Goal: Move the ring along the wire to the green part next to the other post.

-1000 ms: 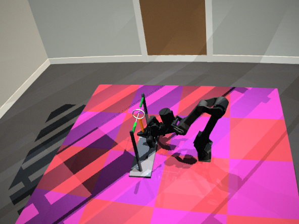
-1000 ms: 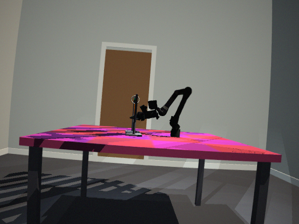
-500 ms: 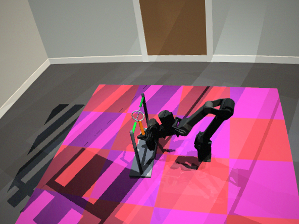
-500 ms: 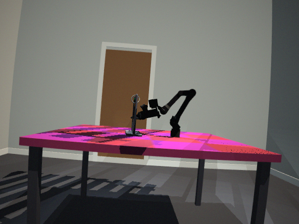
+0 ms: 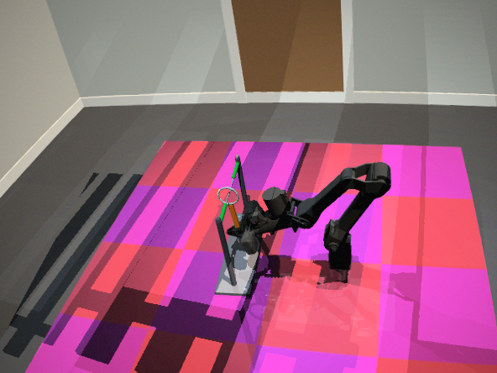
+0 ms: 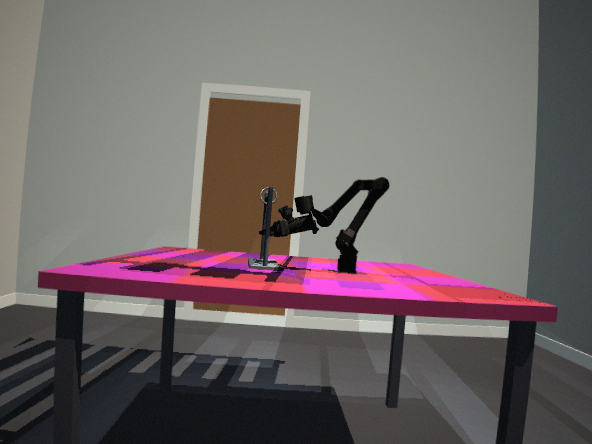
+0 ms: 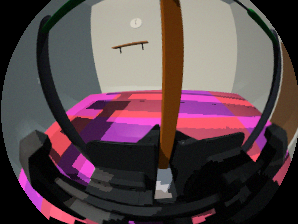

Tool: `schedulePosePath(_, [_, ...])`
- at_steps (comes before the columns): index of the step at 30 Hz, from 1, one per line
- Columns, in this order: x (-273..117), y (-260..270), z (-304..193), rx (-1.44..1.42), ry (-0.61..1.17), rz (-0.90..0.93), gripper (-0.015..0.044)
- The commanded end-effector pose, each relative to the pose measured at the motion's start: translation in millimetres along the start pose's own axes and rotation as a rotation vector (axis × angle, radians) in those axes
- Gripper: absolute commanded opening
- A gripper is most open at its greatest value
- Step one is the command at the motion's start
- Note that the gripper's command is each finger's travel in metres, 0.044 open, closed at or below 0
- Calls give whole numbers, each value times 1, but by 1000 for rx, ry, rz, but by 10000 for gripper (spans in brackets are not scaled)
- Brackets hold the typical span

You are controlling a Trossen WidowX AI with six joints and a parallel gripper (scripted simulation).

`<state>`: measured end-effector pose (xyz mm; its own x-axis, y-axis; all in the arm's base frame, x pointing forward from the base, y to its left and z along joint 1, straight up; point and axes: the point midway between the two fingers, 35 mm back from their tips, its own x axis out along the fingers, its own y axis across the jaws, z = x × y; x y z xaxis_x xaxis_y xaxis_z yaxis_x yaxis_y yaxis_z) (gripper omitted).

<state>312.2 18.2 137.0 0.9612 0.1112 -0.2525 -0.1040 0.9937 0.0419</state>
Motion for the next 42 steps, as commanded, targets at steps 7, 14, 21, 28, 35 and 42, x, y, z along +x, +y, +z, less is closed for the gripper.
schedulePosePath(7, [0,8,1,-11,-4,5,-150])
schedulePosePath(14, [0,13,1,-25,-3,12,-150])
schedulePosePath(21, [1,19,1,-36,-3,19,-150])
schedulePosePath(28, [1,25,1,-42,-3,26,-150])
schedulePosePath(35, [1,32,1,-45,-4,32,-150])
schedulePosePath(42, [2,39,0,-46,-4,39,-150])
